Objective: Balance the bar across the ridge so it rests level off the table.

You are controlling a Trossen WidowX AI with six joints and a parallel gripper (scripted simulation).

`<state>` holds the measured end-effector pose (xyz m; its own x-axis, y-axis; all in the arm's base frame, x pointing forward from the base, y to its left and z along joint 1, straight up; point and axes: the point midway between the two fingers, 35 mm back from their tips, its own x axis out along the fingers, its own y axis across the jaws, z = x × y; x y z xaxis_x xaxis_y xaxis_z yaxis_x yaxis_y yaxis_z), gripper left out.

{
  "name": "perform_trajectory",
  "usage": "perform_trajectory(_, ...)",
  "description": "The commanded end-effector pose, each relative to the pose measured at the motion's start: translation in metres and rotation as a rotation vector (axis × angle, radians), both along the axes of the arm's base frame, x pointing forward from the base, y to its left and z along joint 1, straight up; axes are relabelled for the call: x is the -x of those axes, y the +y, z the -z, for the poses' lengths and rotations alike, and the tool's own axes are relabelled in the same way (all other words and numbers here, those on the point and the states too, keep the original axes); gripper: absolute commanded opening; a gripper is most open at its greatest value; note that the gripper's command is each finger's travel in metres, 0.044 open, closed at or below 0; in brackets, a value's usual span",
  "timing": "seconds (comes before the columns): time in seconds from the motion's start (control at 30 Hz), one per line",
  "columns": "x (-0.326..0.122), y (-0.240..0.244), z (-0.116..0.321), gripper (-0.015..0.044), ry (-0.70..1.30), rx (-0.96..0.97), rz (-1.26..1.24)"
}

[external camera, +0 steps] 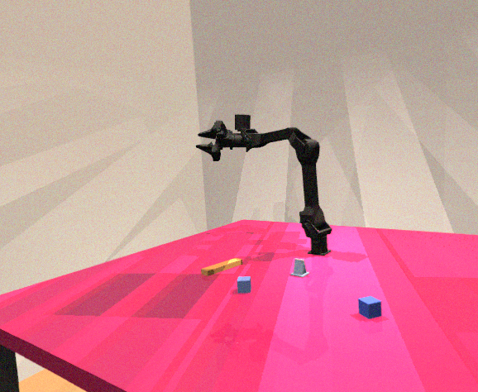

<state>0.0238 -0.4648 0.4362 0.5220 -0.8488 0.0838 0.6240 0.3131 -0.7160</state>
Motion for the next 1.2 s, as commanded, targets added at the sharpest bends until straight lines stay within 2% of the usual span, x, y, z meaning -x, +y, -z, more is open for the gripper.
perform_trajectory(0.0,-0.027,-0.008,0.027,0.0315,-0.037,-0.124,-0.025)
perform_trajectory(0.53,-0.121,0.006,0.105,0.0315,-0.074,-0.505,-0.096)
perform_trajectory(1.17,-0.212,0.073,0.205,0.0315,0.104,-0.932,-0.126)
